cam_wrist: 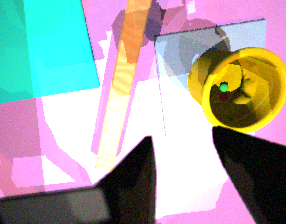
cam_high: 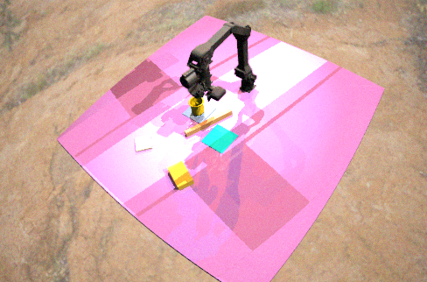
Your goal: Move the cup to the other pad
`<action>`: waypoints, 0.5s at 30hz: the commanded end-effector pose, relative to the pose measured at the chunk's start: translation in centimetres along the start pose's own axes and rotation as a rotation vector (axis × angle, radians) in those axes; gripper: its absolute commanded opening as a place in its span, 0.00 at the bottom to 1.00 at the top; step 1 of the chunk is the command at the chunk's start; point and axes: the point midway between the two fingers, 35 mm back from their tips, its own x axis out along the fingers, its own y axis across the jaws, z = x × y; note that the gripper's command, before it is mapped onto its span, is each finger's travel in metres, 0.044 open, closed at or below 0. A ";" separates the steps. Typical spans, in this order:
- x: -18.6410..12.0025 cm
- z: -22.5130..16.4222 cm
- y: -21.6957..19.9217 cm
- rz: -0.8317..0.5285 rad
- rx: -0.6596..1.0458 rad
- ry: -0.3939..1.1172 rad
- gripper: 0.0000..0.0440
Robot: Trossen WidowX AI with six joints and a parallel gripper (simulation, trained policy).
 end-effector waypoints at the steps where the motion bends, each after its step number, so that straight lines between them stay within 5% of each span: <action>1: 1.1 -0.2 -0.6 -0.006 -0.011 0.026 0.38; 15: 4.6 -0.7 -2.2 -0.005 -0.057 0.081 0.44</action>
